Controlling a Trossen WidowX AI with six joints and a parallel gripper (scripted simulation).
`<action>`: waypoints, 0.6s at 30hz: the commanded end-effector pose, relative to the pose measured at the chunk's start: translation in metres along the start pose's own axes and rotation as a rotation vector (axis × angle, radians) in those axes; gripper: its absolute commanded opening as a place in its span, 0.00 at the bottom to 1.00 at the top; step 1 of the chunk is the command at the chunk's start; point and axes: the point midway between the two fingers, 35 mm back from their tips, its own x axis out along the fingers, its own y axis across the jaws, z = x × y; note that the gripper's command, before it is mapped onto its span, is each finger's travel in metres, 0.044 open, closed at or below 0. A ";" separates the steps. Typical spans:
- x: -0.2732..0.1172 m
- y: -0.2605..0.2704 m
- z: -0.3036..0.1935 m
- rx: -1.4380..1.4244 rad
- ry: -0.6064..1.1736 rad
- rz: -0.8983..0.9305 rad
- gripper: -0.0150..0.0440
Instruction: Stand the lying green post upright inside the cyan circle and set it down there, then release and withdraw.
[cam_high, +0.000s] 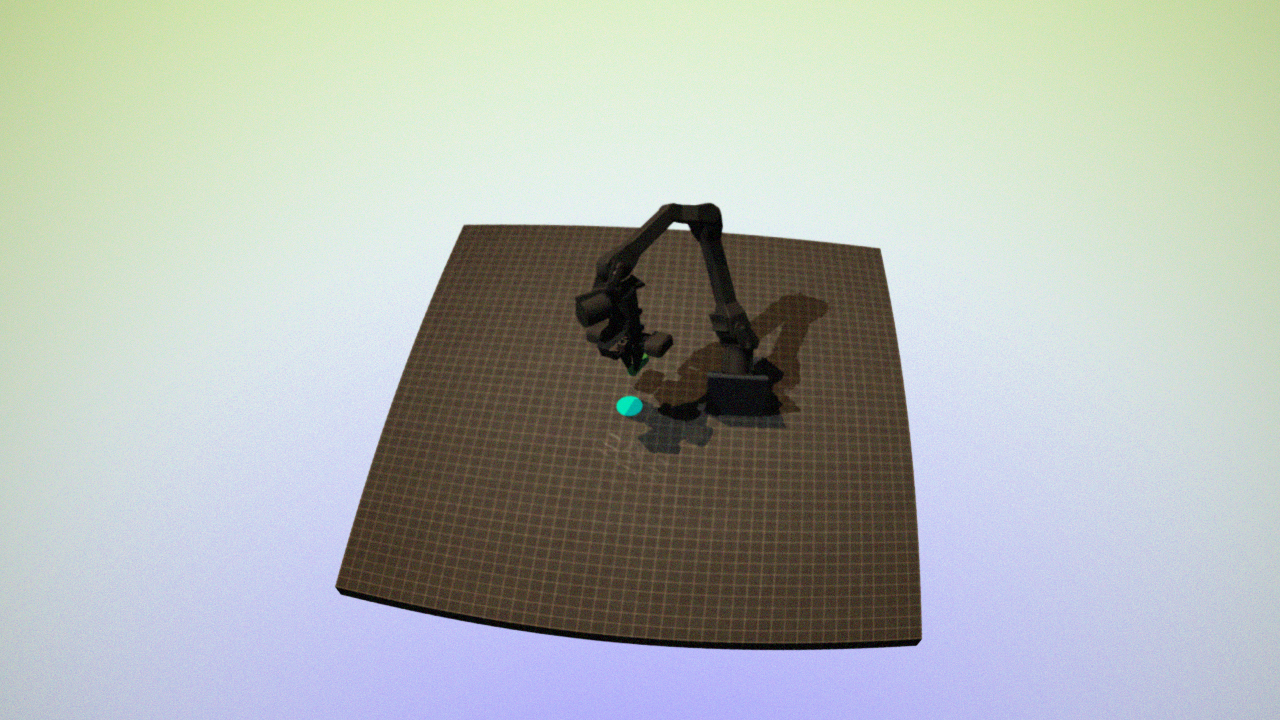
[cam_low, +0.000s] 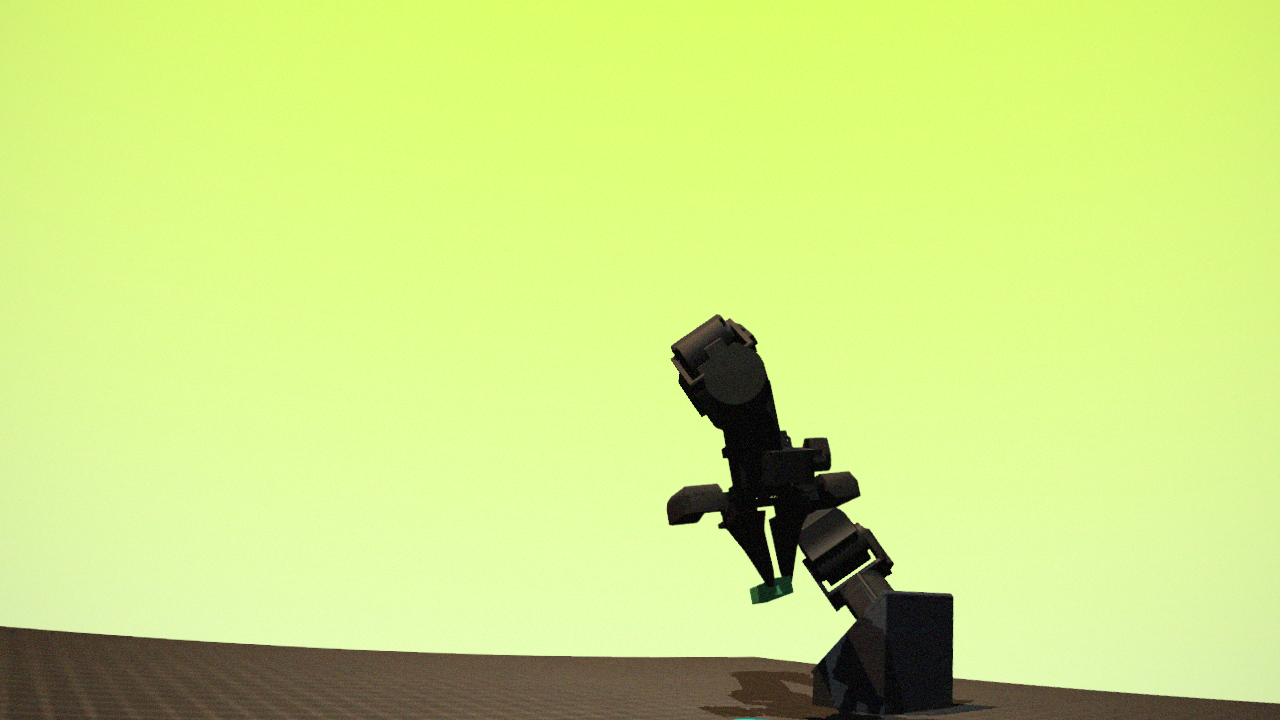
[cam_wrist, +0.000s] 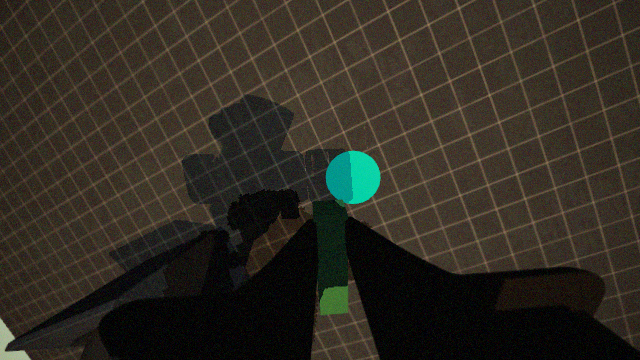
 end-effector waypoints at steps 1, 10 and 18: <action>0.004 0.003 -0.002 -0.005 -0.024 0.032 0.29; 0.008 0.005 -0.003 -0.007 -0.075 0.076 0.29; 0.011 0.006 -0.004 -0.008 -0.122 0.111 0.29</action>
